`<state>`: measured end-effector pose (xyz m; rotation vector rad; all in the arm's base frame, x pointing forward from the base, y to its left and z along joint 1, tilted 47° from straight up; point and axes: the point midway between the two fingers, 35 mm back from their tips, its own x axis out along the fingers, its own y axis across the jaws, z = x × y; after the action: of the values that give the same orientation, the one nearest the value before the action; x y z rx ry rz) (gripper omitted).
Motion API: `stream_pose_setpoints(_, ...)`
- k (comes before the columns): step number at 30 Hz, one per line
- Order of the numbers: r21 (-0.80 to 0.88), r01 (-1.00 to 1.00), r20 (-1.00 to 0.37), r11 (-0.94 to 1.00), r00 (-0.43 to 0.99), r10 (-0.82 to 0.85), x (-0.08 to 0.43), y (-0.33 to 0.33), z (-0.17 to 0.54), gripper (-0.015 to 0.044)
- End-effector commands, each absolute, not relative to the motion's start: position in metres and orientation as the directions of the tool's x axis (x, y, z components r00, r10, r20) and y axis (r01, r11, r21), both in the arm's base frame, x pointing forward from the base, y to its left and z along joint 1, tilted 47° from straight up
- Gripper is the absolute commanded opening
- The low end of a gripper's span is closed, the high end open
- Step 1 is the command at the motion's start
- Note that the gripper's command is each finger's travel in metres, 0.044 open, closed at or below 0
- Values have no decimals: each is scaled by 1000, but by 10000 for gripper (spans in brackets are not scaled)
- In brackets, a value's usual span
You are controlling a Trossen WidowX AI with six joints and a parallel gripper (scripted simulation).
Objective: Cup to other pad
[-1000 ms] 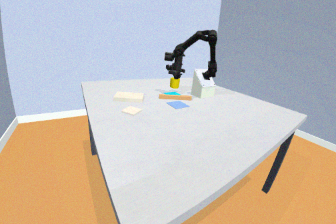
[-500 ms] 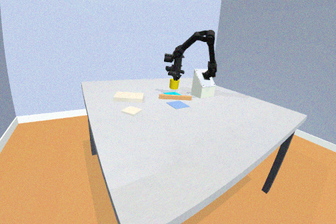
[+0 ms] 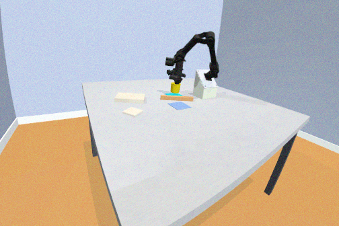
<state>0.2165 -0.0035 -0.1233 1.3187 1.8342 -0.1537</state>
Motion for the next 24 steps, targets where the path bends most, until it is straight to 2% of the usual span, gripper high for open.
stream_pose_setpoints(1,355,829,-683,432,-85,725,214,2,-127,0)
stream_pose_setpoints(24,358,826,-686,437,-85,723,213,9,-134,0)
